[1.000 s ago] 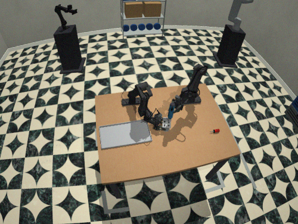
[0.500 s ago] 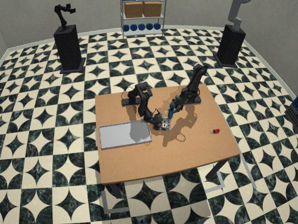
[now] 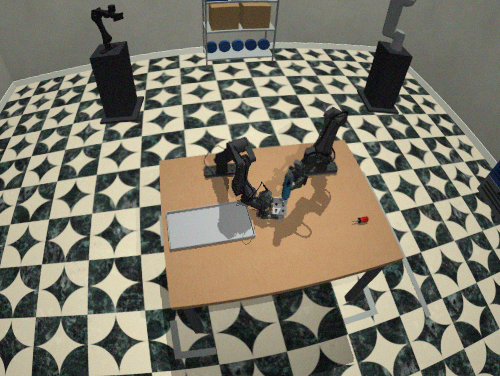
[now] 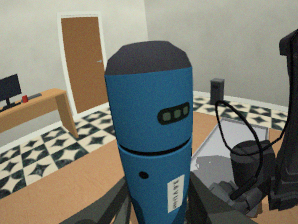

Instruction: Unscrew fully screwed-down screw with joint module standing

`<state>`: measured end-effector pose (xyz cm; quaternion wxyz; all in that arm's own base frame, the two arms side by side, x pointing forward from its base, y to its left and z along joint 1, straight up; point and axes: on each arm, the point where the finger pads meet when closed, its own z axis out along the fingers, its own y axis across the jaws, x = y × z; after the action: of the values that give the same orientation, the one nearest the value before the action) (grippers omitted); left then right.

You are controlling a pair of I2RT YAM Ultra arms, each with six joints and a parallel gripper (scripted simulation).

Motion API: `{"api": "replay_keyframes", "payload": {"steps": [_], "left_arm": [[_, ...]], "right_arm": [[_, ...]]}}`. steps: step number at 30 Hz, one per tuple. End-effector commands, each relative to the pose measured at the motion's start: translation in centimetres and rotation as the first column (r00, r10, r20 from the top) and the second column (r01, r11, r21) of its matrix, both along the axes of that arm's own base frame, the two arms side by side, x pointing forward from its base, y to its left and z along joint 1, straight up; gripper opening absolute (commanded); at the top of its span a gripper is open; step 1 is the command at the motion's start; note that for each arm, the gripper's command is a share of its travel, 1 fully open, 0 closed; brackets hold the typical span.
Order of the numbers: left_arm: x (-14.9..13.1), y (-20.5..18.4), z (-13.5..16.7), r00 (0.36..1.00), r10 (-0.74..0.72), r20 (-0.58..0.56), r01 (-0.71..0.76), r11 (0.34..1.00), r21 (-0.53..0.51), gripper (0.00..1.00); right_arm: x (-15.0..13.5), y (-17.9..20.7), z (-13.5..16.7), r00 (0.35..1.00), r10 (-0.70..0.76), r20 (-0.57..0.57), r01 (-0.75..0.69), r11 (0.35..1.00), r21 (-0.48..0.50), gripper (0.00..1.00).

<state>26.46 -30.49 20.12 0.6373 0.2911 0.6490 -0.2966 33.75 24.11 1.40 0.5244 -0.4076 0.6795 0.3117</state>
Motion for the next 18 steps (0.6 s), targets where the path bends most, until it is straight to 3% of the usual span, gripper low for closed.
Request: {"api": "replay_keyframes", "payload": {"steps": [1,8,18], "left_arm": [[0.1,0.1,2.5,0.999,0.001,0.053,0.003,0.997,-0.071,0.42],[0.1,0.1,1.1,1.000,0.000,0.030,0.002,0.999,-0.046,0.42],[0.2,0.1,2.3,0.999,0.000,0.050,0.003,0.998,-0.068,0.42]], "right_arm": [[0.3,0.6,-0.5,1.000,0.015,-0.007,-0.015,1.000,-0.003,0.59],[0.3,0.6,-0.5,1.000,0.015,-0.007,-0.015,1.000,-0.003,0.59],[0.3,0.6,-0.5,1.000,0.015,-0.007,-0.015,1.000,-0.003,0.59]]}}
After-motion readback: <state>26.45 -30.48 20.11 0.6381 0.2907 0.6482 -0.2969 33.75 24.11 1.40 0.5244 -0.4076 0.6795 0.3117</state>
